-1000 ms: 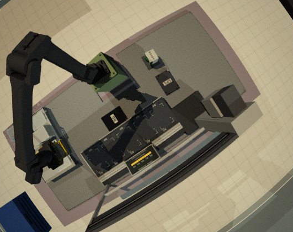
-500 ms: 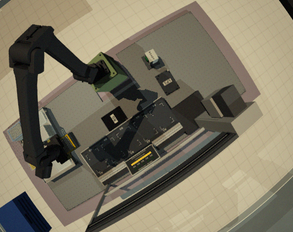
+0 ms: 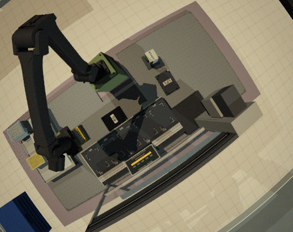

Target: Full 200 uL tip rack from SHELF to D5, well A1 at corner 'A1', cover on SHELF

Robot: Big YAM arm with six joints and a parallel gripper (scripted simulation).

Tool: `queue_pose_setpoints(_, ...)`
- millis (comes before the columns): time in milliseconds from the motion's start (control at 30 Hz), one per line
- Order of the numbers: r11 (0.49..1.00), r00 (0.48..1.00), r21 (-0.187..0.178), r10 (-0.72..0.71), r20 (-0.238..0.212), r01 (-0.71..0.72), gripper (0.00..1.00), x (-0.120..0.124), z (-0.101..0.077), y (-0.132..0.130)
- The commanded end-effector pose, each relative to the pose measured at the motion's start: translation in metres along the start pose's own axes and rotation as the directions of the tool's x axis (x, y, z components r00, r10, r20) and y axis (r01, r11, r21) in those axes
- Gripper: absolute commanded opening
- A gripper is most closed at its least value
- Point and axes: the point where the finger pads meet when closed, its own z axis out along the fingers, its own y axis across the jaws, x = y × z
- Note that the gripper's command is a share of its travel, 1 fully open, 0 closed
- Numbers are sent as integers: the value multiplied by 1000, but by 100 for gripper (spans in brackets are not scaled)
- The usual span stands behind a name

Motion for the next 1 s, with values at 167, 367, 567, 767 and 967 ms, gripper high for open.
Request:
queue_pose_setpoints(167,999,999,-26,29,26,-29,0,27,-15,3)
queue_pose_setpoints(367,999,999,-26,29,24,-29,0,57,-14,3)
queue_pose_setpoints(567,999,999,-25,29,23,-28,0,77,-13,4)
queue_pose_setpoints(767,999,999,-25,29,21,-28,0,107,-12,4)
queue_pose_setpoints(967,999,999,-25,29,20,-28,0,137,-11,4)
